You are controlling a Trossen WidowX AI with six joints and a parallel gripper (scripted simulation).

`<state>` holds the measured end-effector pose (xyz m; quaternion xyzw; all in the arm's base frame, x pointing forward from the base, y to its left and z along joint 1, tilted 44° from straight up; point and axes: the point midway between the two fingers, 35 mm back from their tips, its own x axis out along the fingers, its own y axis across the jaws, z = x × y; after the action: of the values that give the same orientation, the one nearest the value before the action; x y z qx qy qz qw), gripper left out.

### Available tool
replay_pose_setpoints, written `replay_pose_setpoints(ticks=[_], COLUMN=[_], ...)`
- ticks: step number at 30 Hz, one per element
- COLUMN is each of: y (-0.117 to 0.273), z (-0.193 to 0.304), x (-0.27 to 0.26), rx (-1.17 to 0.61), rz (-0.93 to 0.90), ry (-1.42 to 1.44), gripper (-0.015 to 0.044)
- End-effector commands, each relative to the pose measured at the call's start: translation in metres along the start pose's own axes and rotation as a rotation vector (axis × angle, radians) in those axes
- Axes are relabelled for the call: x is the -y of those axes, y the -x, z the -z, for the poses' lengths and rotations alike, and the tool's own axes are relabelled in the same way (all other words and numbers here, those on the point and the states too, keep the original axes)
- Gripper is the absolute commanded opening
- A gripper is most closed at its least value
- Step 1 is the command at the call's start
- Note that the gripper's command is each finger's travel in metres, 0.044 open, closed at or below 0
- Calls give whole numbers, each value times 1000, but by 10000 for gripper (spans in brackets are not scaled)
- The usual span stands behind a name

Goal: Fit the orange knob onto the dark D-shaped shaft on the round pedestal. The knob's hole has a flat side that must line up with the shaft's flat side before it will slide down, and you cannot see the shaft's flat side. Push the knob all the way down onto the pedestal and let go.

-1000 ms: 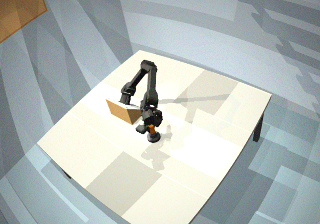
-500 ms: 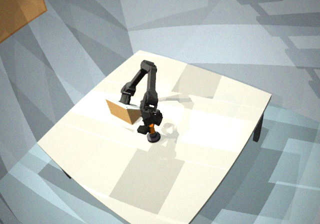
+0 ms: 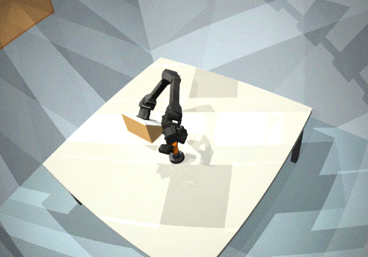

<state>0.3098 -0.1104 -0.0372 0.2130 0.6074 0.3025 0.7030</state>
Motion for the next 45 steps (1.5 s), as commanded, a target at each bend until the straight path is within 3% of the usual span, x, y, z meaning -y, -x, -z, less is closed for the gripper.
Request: replay_pose_setpoints(ticks=[1, 29, 36, 45], y=[-1, 2, 2, 0], z=[1, 0, -1, 0], x=[-1, 0, 1, 0], rx=[1, 1, 1, 1], rz=[0, 0, 1, 0], ry=[7, 7, 206, 216], gripper=[0, 0, 0, 0])
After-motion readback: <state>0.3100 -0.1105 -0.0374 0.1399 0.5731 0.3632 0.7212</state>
